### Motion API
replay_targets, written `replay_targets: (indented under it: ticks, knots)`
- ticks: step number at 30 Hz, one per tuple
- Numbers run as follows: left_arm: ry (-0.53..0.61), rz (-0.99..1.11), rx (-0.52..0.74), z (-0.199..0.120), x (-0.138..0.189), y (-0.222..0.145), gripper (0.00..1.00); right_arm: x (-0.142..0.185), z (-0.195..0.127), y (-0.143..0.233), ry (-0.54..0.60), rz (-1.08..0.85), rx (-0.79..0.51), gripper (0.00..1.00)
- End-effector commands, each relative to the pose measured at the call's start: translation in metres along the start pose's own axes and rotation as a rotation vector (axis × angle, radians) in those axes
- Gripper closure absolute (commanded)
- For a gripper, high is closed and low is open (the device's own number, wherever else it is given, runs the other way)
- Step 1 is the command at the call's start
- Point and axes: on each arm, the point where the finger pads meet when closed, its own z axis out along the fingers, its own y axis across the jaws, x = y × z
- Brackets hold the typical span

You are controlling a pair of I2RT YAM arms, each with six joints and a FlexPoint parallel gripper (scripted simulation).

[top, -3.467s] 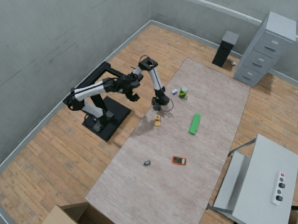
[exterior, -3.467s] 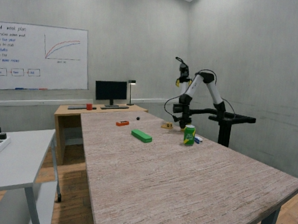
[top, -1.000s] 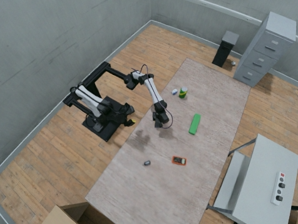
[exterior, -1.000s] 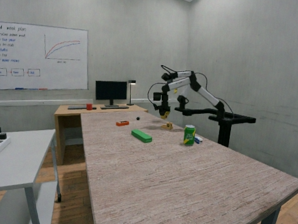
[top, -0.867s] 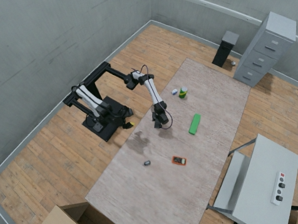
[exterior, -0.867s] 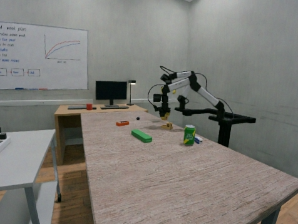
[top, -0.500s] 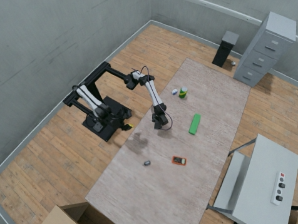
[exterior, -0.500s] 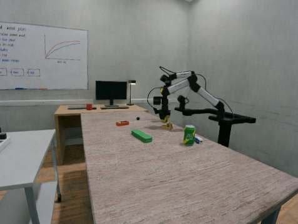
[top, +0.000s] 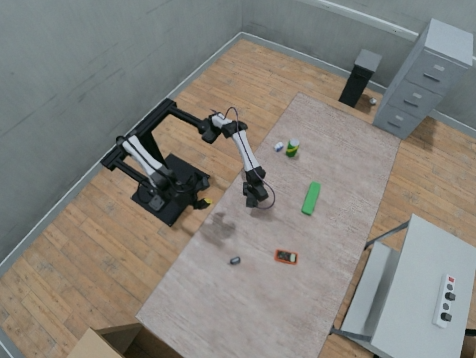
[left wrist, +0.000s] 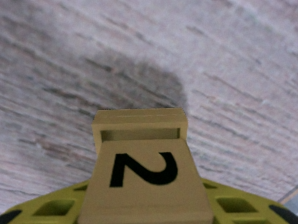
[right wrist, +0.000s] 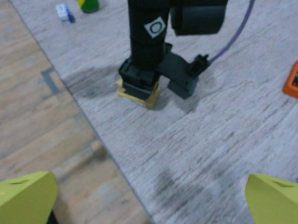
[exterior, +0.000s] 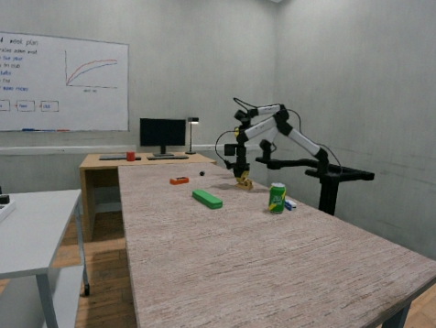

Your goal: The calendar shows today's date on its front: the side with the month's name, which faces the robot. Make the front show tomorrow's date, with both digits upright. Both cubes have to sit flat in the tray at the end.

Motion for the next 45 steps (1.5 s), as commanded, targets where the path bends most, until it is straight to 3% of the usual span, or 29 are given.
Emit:
replay_targets:
  ticks: [1, 6, 30, 36, 40, 45]
  knots:
    - [-0.039, -0.003, -0.025, -0.013, -0.009, 0.003, 0.7, -0.001, -0.002, 0.002, -0.008, -0.014, 0.002, 0.0]
    - [-0.083, 0.0, -0.048, -0.026, -0.017, 0.009, 0.7, -0.004, -0.002, 0.0, -0.009, -0.016, 0.006, 0.0]
    - [-0.114, 0.007, -0.057, -0.028, -0.016, 0.012, 0.7, -0.004, -0.002, 0.0, -0.009, -0.016, 0.006, 0.0]
    - [-0.101, -0.006, -0.051, -0.029, -0.008, 0.011, 0.7, -0.004, -0.002, 0.0, -0.009, -0.016, 0.006, 0.0]
    - [-0.042, 0.003, -0.017, -0.011, -0.004, 0.009, 0.7, -0.004, -0.002, 0.0, -0.009, -0.016, 0.006, 0.0]
    - [-0.07, 0.002, -0.033, -0.017, -0.008, 0.011, 0.7, -0.004, -0.002, 0.0, -0.009, -0.016, 0.006, 0.0]
